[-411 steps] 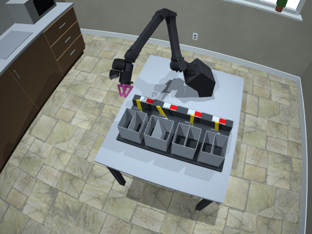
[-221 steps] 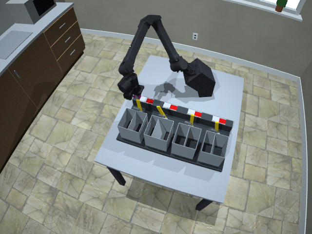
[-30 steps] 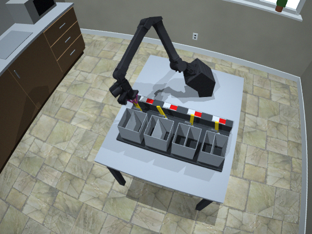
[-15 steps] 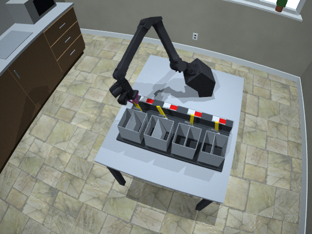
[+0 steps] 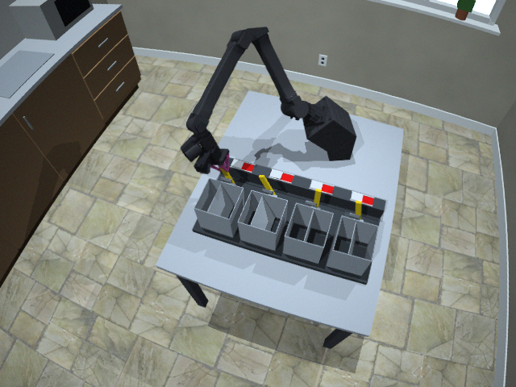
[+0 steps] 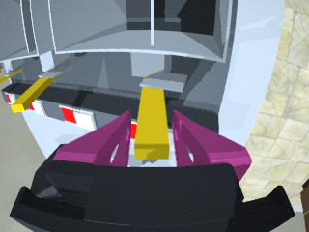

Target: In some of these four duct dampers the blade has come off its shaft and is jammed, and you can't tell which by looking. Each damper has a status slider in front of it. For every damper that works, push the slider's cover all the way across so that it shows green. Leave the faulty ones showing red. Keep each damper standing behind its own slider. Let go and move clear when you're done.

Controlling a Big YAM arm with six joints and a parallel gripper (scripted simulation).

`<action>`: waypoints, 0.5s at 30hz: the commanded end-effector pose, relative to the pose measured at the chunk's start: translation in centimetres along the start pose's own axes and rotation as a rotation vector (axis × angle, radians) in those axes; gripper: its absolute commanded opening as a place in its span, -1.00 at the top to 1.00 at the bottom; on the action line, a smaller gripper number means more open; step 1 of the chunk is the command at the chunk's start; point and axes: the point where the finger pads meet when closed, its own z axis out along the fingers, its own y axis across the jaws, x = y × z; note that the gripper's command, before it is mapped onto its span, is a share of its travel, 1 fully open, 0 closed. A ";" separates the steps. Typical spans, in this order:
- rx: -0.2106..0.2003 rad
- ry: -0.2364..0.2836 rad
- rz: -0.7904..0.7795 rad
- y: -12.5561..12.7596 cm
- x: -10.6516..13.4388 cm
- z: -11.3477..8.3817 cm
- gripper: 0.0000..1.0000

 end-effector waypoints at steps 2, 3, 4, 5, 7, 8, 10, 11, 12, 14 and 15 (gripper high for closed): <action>0.015 -0.019 0.007 -1.4 -0.8 -1.4 0.28; 0.017 -0.026 0.009 -1.4 -0.9 -1.8 0.28; 0.020 -0.035 0.010 -1.3 -1.0 -2.3 0.28; 0.023 -0.045 0.012 -1.3 -1.0 -2.8 0.28; 0.021 -0.050 0.011 -0.9 -1.3 -3.3 0.28; 0.021 -0.049 0.011 -0.9 -1.3 -3.6 0.28; 0.022 -0.048 0.011 -0.9 -1.2 -4.1 0.28; 0.019 -0.044 0.010 -0.9 -1.3 -4.2 0.28; 0.017 -0.041 0.009 -0.8 -1.3 -4.4 0.28; 0.017 -0.041 0.009 -0.8 -1.3 -4.4 0.28; 0.006 -0.020 0.003 -0.6 -1.4 -3.8 0.28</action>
